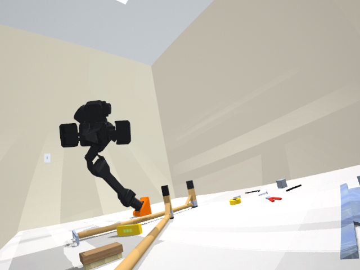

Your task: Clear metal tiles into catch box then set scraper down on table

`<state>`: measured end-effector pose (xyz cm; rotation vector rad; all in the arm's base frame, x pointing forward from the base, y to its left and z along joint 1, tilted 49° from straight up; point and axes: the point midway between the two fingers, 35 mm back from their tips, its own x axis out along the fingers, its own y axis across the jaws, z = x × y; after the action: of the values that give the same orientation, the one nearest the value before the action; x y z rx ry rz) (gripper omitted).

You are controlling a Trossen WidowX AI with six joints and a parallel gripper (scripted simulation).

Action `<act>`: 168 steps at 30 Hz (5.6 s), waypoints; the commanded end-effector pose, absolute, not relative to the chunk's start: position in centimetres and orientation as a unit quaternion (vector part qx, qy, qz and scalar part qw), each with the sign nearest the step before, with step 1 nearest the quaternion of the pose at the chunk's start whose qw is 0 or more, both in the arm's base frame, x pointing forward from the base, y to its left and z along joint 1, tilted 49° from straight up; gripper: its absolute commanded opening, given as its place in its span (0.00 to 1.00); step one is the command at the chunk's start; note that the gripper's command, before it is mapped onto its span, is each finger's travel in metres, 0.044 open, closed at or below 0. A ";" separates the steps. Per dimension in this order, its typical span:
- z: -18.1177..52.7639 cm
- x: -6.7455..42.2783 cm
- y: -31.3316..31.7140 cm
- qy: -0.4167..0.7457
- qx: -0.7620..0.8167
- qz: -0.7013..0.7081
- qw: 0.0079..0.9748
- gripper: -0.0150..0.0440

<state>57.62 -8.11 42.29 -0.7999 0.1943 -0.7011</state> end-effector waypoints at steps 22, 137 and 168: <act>35.3 60.9 -10.7 0.117 -0.332 -0.321 0.879 0.25; 22.9 60.6 -25.1 0.115 -0.335 -0.322 0.878 0.25; 24.3 58.8 -26.6 0.115 -0.336 -0.322 0.878 0.25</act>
<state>60.00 -24.62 25.06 -0.7018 0.2016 -0.6476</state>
